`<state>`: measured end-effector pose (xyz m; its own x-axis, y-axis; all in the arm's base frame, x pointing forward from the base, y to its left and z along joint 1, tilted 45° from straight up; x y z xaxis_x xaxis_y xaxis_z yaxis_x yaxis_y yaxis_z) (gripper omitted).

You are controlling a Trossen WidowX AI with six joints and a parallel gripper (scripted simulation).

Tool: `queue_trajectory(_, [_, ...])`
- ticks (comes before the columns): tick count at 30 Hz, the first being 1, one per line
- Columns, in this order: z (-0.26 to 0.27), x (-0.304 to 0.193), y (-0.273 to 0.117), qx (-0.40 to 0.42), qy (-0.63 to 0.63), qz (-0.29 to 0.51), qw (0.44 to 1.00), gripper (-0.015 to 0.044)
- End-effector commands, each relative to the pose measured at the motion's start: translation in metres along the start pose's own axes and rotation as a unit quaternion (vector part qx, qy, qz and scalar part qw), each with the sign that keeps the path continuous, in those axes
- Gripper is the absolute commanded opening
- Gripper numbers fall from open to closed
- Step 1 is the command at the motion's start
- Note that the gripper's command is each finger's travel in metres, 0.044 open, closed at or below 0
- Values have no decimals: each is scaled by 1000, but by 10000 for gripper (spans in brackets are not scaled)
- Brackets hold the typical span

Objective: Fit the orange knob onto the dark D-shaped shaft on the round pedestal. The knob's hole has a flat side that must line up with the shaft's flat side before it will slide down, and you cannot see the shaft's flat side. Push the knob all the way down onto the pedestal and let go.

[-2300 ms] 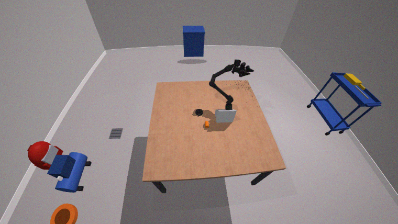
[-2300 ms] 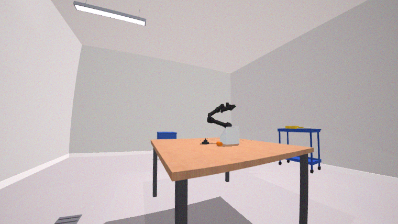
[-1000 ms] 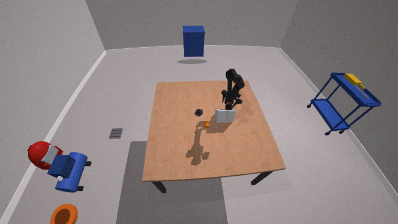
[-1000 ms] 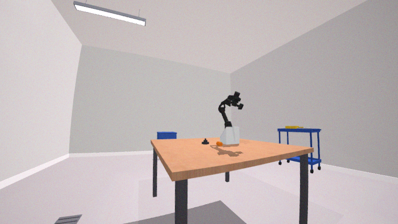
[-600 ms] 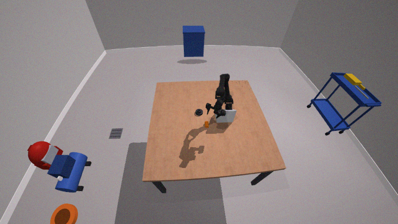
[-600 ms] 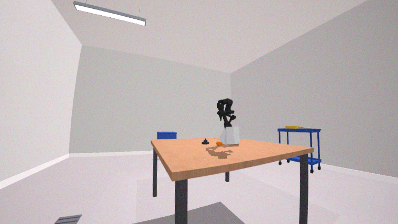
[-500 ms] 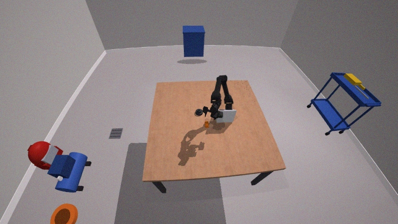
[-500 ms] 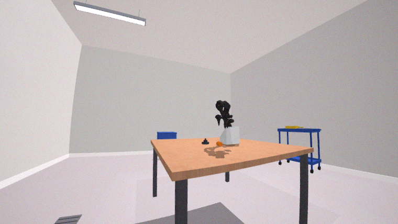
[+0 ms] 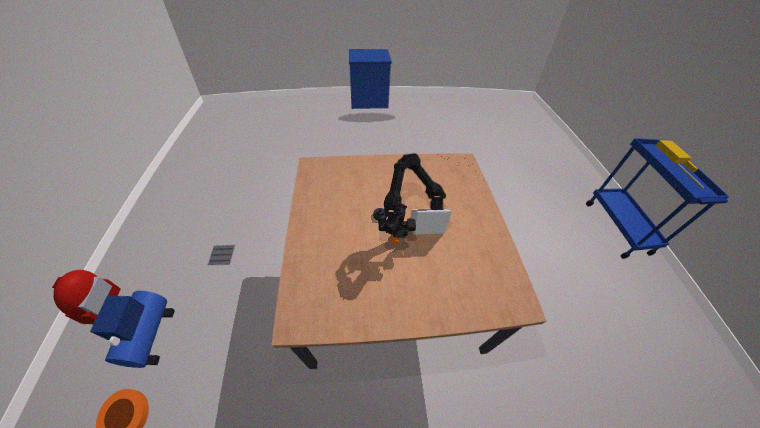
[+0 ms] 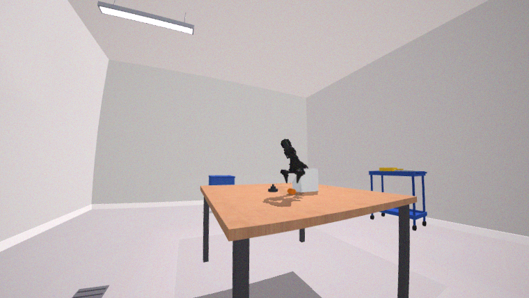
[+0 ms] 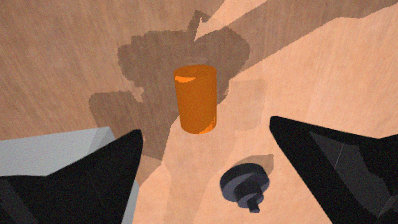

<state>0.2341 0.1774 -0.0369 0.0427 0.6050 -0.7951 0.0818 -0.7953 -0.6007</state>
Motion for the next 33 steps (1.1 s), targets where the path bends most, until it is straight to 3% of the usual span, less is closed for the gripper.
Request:
queue_trajectory(1, [0, 5, 23, 5, -6, 7, 1000, 440])
queue_trajectory(33, [1, 13, 66, 5, -6, 8, 1000, 440])
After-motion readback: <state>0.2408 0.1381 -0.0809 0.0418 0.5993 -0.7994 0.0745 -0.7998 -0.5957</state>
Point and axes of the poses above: the point midway between the two fingers, 35 mm back from their tips, its own y axis out along the fingers, its own z axis across the jaws, x = y × z, the point moved 8 cm from there along -y, back along the fingers, and after that the axes turned 2 degrees about y, right-handed, at the moved point
